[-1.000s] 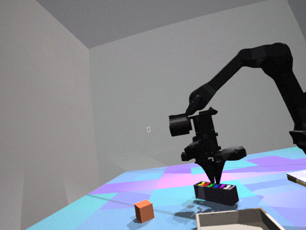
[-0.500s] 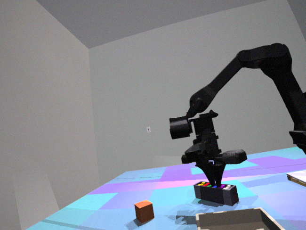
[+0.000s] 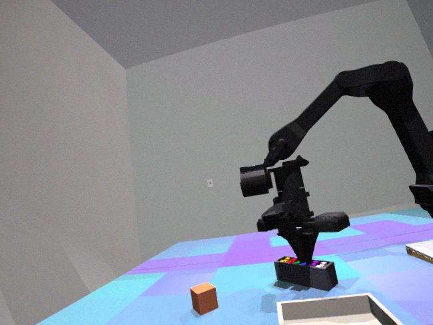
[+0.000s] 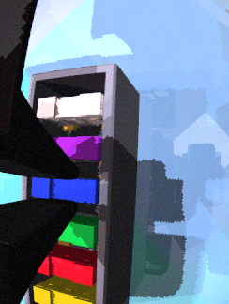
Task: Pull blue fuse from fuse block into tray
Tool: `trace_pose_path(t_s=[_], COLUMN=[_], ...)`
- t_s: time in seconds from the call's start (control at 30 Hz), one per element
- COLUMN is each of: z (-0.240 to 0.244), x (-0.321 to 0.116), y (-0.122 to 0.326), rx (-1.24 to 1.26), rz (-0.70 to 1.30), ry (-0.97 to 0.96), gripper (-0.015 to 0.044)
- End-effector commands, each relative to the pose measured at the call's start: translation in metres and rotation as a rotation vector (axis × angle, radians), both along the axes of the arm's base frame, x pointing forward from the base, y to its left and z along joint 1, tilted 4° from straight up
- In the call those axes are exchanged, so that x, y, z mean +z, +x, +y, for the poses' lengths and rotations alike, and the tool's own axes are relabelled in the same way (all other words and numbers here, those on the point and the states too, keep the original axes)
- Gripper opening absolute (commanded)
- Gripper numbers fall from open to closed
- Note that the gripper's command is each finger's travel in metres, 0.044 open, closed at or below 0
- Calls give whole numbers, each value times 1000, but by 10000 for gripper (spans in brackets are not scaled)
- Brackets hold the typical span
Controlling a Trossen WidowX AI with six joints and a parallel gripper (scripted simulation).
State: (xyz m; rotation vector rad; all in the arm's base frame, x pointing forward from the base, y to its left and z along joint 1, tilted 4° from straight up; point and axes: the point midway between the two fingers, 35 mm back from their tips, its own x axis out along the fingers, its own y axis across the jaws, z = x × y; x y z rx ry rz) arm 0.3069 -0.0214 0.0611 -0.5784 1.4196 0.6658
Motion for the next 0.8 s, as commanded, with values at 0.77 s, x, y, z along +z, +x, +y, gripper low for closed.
trace_pose_path(t_s=[0.77], z=[-1], x=[11], y=[0], rx=[-1], rz=[0], ry=[-1], gripper=[0])
